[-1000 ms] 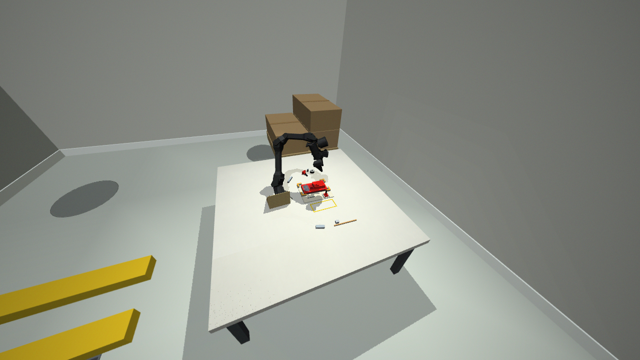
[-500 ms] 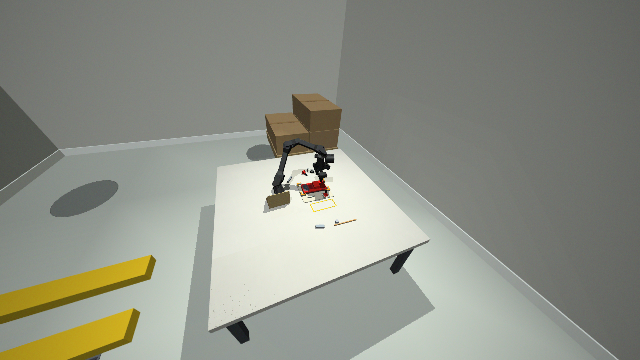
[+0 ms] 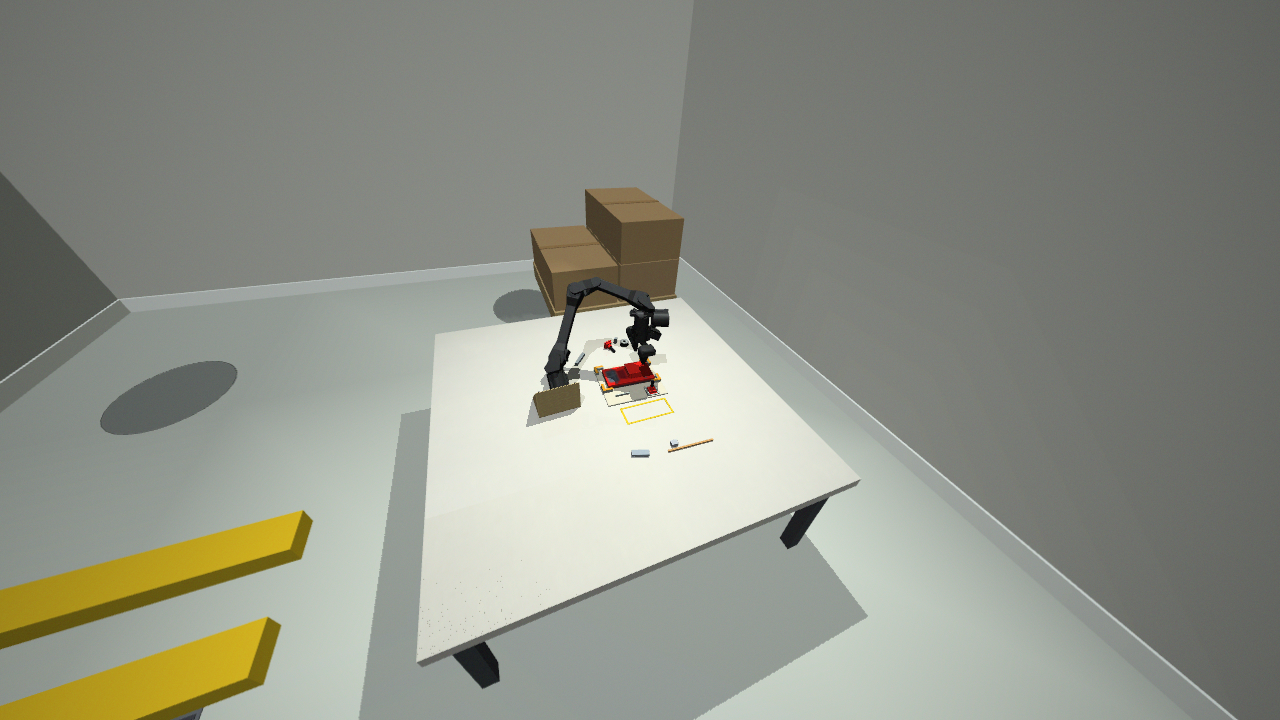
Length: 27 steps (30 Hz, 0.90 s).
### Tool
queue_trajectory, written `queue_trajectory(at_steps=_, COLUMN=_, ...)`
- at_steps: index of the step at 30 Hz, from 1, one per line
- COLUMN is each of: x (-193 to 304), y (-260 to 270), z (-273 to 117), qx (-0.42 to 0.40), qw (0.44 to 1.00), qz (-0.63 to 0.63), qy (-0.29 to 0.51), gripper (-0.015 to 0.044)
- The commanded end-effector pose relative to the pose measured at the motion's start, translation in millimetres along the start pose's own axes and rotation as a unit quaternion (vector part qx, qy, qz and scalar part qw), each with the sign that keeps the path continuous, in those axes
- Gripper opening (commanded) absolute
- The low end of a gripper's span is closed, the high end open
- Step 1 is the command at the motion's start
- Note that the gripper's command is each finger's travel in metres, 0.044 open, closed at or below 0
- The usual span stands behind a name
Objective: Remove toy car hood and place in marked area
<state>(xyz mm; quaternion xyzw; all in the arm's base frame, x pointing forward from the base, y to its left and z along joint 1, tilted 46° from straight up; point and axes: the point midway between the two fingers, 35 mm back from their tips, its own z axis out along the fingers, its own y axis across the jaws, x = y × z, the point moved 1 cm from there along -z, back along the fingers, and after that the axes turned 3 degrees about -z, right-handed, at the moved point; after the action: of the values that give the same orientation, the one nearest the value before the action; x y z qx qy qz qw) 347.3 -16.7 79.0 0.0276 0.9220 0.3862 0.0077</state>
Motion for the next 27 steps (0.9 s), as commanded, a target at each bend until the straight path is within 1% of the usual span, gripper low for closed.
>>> queue_trajectory(at_steps=1, x=1.0, y=-0.2, z=3.1, qx=-0.003, qw=1.000, qz=0.004, qy=0.001, gripper=0.0440)
queue_trajectory(at_steps=27, x=0.9, y=0.4, z=18.0, qx=-0.003, qw=1.000, qz=0.004, qy=0.000, gripper=0.0440)
